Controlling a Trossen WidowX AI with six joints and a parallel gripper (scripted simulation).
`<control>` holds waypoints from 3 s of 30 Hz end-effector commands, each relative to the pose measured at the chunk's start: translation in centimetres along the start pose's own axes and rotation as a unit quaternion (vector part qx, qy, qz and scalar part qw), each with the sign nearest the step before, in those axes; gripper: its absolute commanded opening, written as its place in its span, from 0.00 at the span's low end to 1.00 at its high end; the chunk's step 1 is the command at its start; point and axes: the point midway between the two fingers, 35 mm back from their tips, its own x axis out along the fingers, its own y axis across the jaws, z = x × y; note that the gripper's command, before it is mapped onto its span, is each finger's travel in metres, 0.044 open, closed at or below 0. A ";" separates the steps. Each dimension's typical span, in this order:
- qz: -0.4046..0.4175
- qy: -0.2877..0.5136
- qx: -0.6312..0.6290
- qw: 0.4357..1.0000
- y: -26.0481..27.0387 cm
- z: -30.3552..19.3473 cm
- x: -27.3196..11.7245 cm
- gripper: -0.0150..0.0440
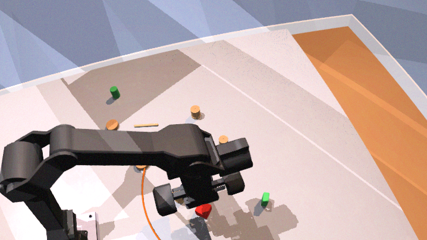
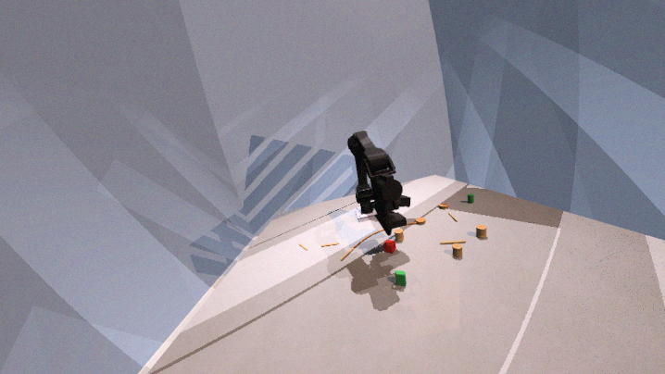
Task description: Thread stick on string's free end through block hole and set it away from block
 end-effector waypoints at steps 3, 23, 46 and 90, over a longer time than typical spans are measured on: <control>0.000 0.000 0.000 1.000 0.0 0.0 0.0 0.25; 0.000 0.000 0.000 1.000 0.0 0.0 0.0 0.31; 0.000 0.001 0.206 0.979 0.6 -2.6 0.0 0.48; -0.002 0.003 0.930 0.368 6.0 -13.7 0.1 1.00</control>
